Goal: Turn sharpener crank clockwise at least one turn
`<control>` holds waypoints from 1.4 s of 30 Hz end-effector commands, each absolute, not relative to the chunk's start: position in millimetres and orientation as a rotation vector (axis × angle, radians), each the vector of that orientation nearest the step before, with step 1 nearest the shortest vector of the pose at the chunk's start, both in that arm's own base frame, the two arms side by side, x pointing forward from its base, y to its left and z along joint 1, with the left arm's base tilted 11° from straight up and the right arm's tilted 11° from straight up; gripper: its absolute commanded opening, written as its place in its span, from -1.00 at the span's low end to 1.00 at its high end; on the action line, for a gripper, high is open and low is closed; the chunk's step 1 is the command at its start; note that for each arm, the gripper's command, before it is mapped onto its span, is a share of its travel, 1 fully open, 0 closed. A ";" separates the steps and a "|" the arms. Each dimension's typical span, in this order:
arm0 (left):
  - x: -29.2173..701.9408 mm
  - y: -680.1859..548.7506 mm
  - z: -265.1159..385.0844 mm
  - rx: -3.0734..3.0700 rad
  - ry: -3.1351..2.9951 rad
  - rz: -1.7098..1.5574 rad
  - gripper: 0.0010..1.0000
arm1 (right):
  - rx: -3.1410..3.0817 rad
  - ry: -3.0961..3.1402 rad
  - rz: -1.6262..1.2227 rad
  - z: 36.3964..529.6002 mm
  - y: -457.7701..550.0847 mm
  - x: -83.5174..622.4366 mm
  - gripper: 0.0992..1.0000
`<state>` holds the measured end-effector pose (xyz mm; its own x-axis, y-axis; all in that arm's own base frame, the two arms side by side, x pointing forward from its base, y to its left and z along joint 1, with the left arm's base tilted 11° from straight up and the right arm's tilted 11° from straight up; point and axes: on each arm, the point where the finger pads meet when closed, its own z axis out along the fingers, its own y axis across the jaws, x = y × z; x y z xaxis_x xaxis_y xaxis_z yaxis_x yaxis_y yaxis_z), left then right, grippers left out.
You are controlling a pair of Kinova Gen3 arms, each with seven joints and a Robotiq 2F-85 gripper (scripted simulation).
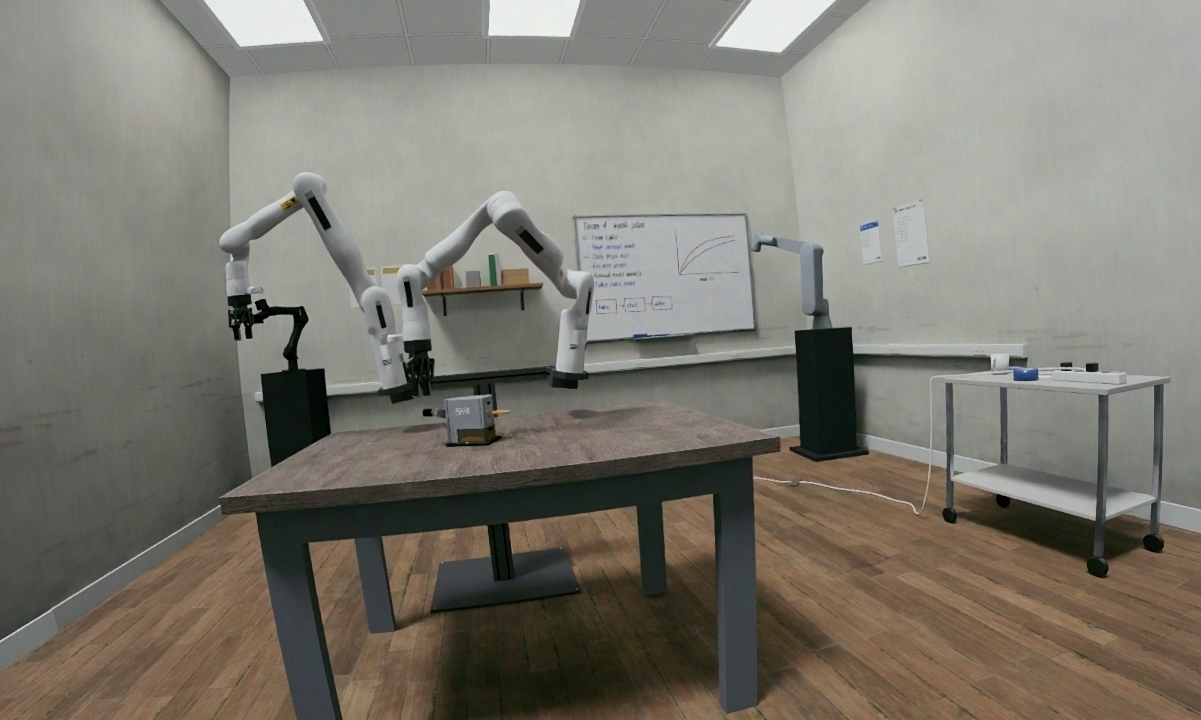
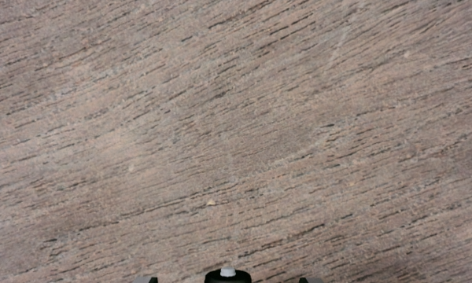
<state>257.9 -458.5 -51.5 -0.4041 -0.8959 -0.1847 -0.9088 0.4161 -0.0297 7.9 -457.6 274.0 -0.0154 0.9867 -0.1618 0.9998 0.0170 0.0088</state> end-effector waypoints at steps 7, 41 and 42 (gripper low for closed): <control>257.2 -460.8 -41.5 -1.606 2.495 0.109 0.15 | 2.114 2.148 -0.164 274.6 -457.8 7.8 1.00; 257.1 -460.8 -41.1 -1.606 2.495 0.109 -0.80 | 2.114 2.148 -0.164 274.6 -457.8 7.8 1.00; 257.1 -460.8 -41.1 -1.606 2.495 0.109 -0.80 | 2.114 2.148 -0.164 274.6 -457.8 7.8 1.00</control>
<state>256.9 -459.9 -42.3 -0.4041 -0.8959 -0.1848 -0.9089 0.4161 -0.0296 7.9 -457.6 274.0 -0.0154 0.9867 -0.1618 0.9998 0.0170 0.0088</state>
